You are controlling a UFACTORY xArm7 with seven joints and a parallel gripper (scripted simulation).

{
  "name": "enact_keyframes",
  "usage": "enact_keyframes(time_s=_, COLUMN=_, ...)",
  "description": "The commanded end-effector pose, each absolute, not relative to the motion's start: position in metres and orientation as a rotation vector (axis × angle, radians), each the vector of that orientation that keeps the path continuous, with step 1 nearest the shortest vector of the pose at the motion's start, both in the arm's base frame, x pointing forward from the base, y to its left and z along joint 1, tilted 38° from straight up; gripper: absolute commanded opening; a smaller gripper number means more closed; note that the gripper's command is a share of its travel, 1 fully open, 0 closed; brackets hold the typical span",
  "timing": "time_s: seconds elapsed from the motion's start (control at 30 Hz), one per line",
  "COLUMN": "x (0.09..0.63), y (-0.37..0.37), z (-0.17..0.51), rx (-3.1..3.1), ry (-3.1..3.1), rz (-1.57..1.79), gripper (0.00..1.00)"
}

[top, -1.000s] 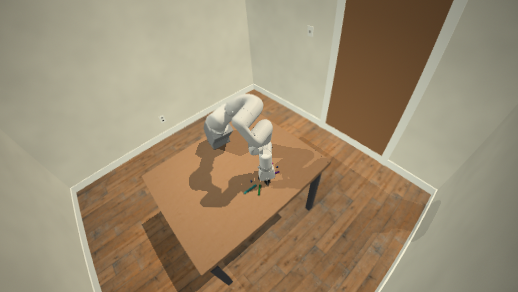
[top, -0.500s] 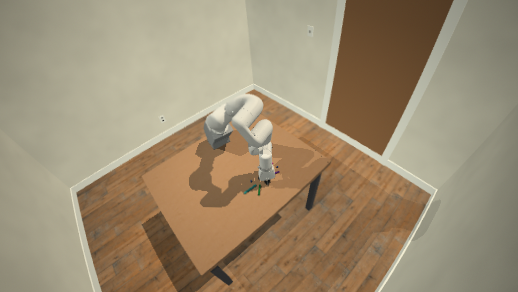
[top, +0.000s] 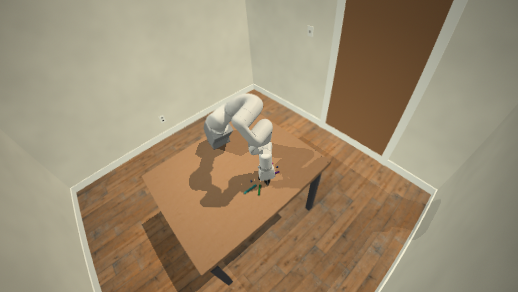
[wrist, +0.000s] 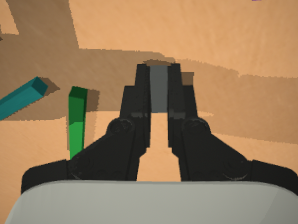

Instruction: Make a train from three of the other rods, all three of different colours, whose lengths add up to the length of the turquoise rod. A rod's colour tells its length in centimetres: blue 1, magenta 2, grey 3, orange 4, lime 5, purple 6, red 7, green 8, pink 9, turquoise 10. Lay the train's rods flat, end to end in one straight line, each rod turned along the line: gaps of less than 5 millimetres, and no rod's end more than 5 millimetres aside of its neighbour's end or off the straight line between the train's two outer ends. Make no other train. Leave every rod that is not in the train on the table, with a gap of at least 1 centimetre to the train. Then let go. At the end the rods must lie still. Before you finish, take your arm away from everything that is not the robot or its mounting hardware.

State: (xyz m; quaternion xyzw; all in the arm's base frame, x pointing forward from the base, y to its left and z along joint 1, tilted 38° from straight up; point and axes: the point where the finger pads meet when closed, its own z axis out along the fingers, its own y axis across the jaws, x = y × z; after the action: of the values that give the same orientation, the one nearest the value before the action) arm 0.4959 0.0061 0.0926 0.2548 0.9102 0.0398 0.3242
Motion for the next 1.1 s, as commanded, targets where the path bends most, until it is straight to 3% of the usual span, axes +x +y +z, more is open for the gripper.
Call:
enact_keyframes(time_s=0.0, x=0.495, y=0.007, z=0.095, rx=0.667, ry=2.386, rz=0.105, gripper=0.04)
enact_keyframes(time_s=1.07, x=0.467, y=0.011, z=0.131, rx=0.667, ry=2.385, rz=0.105, gripper=0.04)
